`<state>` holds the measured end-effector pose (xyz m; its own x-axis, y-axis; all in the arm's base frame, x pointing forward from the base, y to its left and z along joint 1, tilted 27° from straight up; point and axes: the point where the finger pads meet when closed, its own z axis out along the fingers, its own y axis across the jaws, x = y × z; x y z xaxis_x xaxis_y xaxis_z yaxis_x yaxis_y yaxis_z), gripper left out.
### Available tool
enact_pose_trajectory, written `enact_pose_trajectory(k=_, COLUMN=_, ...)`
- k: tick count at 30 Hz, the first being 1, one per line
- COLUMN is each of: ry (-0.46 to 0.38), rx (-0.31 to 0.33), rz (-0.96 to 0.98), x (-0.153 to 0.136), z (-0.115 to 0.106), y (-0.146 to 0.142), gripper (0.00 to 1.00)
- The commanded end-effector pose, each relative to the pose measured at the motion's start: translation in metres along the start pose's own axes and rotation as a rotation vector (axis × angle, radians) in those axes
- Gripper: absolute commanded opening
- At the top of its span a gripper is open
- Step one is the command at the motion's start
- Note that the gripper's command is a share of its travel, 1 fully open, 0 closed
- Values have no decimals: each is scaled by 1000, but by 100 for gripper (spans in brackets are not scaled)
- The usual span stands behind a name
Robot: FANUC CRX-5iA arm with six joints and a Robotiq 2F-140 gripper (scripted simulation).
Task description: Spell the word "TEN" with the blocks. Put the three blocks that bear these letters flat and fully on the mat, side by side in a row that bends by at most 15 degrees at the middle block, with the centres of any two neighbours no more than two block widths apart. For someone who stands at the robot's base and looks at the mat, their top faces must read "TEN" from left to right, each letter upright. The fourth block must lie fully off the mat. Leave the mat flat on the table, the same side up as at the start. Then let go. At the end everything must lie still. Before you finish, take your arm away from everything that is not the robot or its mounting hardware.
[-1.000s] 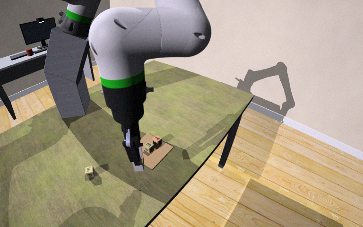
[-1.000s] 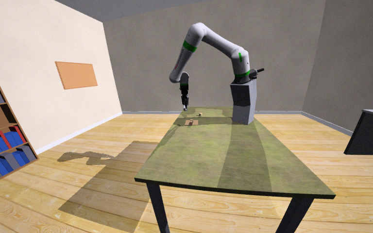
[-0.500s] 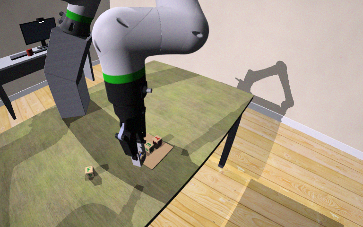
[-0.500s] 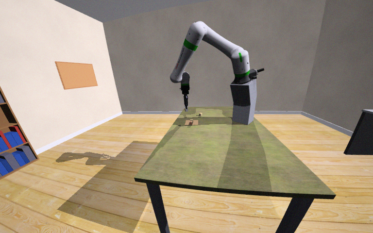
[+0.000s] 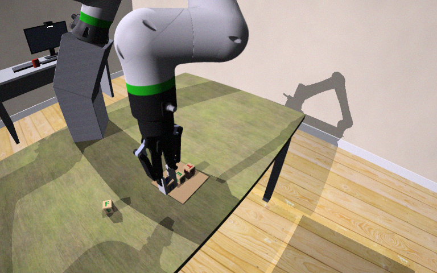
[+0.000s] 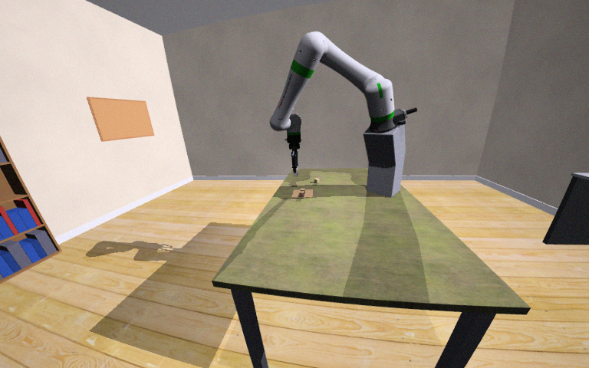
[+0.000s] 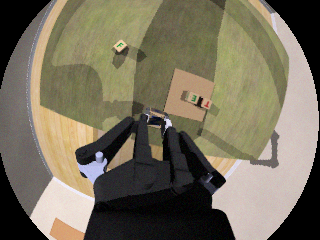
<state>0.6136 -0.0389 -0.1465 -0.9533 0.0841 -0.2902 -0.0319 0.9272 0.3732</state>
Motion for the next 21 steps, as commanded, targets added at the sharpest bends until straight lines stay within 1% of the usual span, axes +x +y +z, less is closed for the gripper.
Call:
enact_pose_trajectory(k=1, ry=7, rx=11, rz=114, x=4, z=0, y=4, gripper=16)
enact_pose_trajectory(k=2, ry=7, rx=11, rz=114, x=4, z=0, y=4, gripper=16)
enact_pose_trajectory(k=3, ry=6, rx=12, rz=187, x=6, z=0, y=6, gripper=16)
enact_pose_trajectory(k=17, ry=4, rx=13, rz=533, x=19, z=-1, y=18, gripper=16)
enact_pose_trajectory(k=19, ry=4, rx=13, rz=533, x=19, z=-1, y=18, gripper=16)
enact_pose_trajectory(k=20, ry=4, rx=13, rz=608, x=22, z=-1, y=20, gripper=16)
enact_pose_trajectory(k=21, ry=3, rx=13, rz=627, x=23, z=-1, y=21, gripper=16)
